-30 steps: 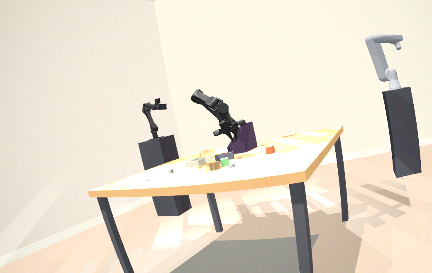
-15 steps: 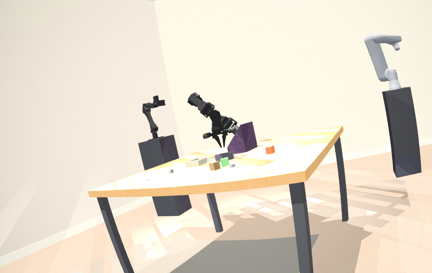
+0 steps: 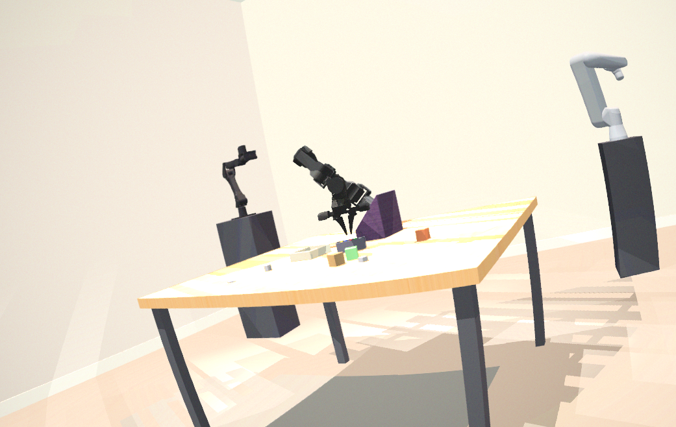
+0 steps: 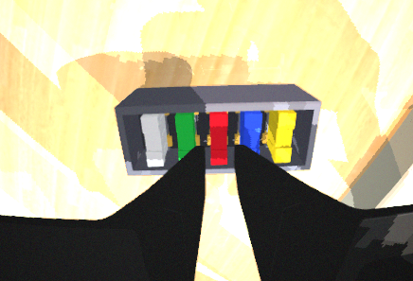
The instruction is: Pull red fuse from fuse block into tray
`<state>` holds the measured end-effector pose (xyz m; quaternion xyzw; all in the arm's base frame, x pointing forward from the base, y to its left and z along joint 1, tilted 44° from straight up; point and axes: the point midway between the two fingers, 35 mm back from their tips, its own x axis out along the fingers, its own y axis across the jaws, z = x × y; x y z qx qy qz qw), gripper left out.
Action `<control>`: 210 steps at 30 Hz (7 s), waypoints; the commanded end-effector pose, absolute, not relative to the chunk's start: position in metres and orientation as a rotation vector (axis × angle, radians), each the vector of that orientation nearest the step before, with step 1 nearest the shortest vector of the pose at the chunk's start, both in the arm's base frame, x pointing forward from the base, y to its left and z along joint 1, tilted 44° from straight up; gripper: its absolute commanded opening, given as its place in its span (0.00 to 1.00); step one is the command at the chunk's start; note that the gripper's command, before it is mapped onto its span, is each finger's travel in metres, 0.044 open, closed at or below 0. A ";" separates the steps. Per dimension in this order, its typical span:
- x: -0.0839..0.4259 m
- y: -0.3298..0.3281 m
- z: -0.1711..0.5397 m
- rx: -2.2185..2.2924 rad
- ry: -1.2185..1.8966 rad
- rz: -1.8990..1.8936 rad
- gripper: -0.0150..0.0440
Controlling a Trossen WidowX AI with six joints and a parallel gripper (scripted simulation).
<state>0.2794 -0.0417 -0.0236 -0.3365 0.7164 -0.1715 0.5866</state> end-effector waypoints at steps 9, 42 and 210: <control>0.276 -0.051 -0.031 -0.794 1.671 -0.400 0.36; 0.274 -0.061 -0.041 -0.795 1.671 -0.401 0.36; 0.259 -0.179 0.104 -0.802 1.671 -0.409 0.25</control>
